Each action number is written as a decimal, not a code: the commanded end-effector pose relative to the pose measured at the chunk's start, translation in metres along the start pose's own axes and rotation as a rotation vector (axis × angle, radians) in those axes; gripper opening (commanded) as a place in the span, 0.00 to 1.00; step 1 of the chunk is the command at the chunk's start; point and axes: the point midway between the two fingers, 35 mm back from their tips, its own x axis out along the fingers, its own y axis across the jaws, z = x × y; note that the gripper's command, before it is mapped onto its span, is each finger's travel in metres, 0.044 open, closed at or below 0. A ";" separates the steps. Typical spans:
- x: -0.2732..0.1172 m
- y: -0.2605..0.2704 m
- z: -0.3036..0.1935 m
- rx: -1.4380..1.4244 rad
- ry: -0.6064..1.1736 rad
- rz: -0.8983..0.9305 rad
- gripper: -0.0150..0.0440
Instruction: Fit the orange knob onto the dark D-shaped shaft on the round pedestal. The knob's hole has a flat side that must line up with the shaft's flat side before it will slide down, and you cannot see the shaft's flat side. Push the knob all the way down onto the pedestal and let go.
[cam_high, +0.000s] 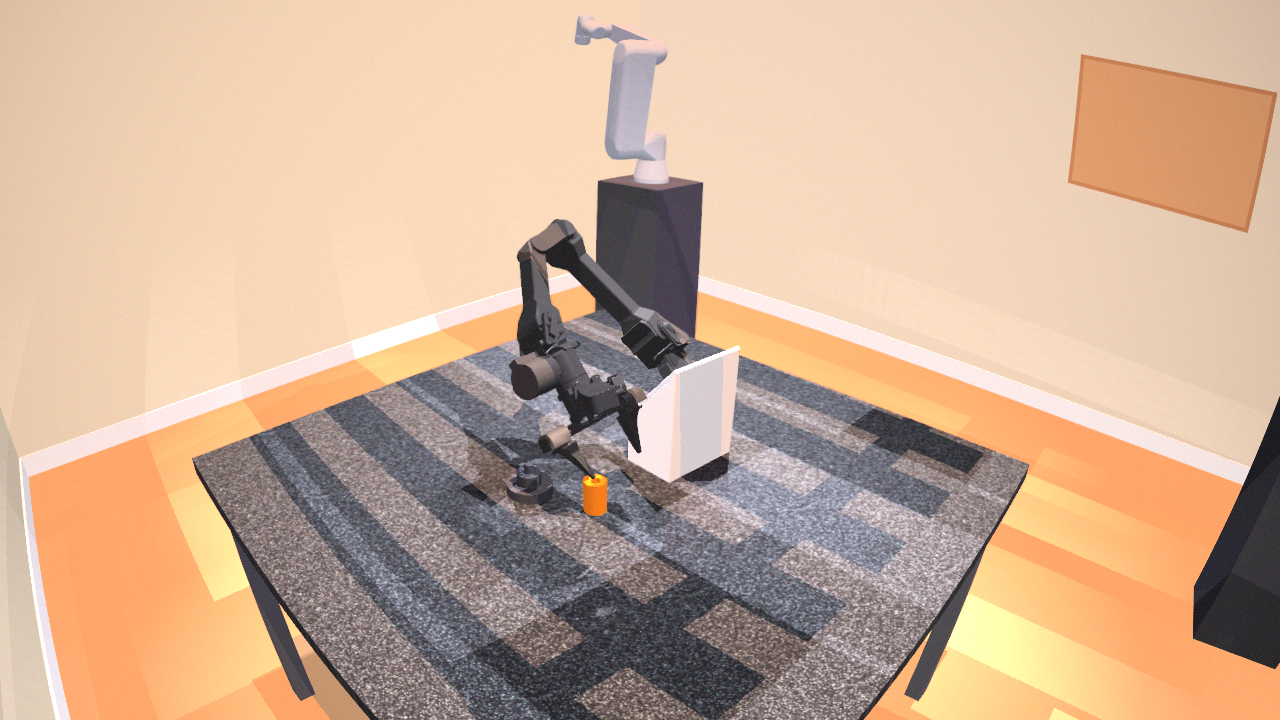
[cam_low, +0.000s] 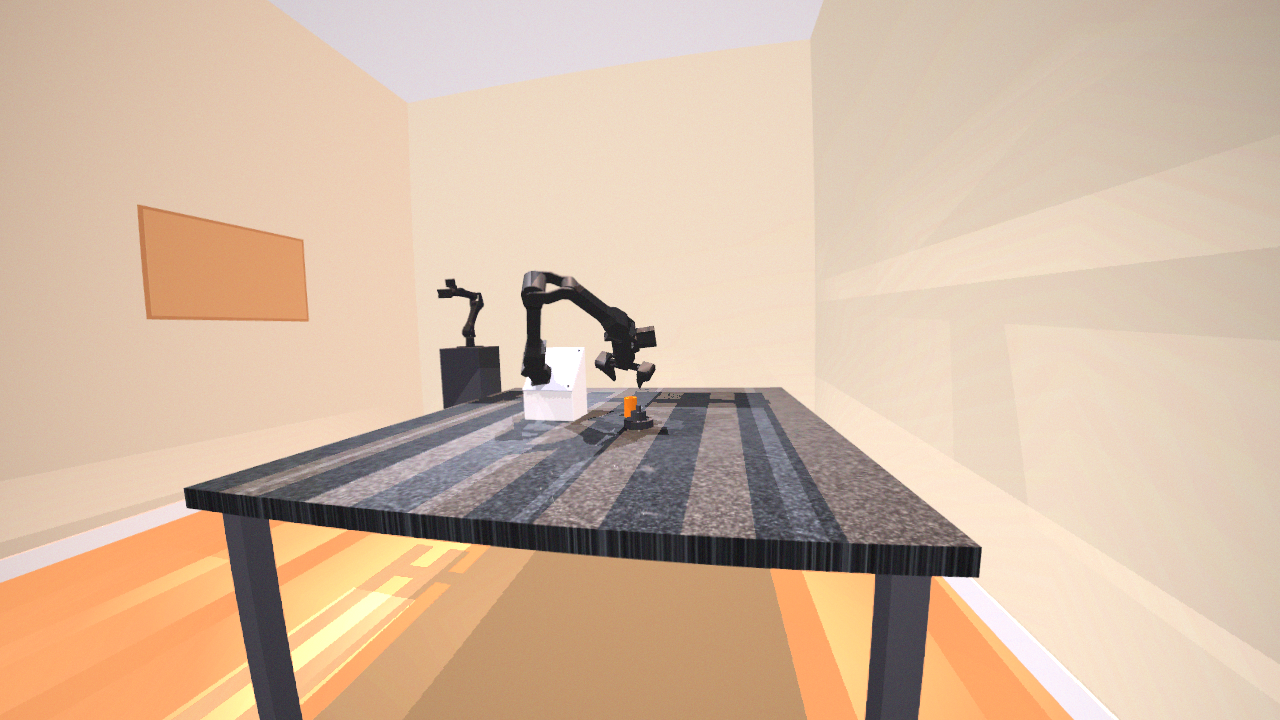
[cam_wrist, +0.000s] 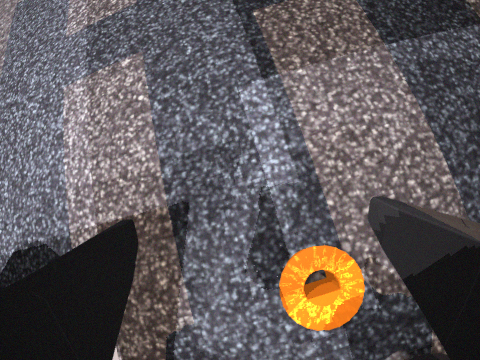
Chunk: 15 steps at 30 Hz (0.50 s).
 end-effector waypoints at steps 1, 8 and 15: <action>-0.019 -0.003 0.006 0.026 0.435 -0.112 1.00; -0.037 -0.008 0.016 0.003 0.627 -0.244 1.00; -0.037 -0.008 0.016 0.003 0.627 -0.244 1.00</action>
